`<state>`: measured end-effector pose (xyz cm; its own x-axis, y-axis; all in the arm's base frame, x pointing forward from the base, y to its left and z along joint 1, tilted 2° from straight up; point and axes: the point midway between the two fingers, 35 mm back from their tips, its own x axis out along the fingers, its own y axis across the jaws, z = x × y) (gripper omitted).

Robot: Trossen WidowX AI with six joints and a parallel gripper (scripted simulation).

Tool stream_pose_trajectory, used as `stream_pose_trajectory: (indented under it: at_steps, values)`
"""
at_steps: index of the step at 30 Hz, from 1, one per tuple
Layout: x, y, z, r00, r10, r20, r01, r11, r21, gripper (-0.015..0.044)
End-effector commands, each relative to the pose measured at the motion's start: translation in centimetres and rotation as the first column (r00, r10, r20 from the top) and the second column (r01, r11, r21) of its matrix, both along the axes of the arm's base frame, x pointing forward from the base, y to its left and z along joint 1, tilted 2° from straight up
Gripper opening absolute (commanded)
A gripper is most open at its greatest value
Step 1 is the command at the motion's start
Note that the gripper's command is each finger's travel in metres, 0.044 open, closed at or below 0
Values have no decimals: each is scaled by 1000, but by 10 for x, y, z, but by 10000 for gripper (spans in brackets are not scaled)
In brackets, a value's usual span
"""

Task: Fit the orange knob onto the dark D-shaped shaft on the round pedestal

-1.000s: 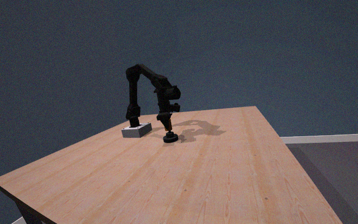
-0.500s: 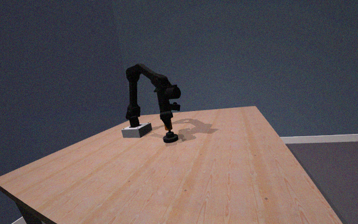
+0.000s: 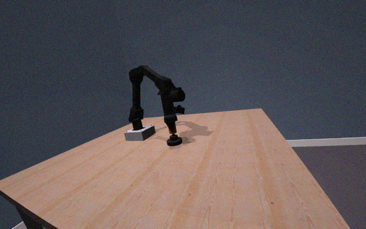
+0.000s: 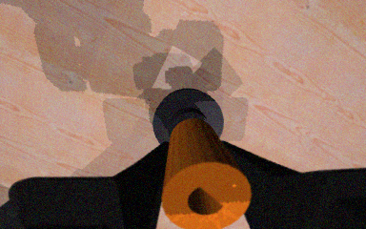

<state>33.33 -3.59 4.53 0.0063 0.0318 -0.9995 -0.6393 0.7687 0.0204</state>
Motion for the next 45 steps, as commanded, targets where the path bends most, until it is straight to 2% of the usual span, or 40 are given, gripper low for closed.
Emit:
stream_pose_trajectory:
  at_steps: [1, 17, 24, 45]
  values:
    - [-1, 0, 0, 1000, 5, 2, -5, 1000, -4, 0]
    - [-6, 0, 4, 1000, 13, 1, -13, 1000, -4, 0]
    - [-6, 0, 6, 977, 212, 7, -212, 977, -6, 0]
    - [2, -1, 1, 977, 212, 7, -212, 977, -6, 0]
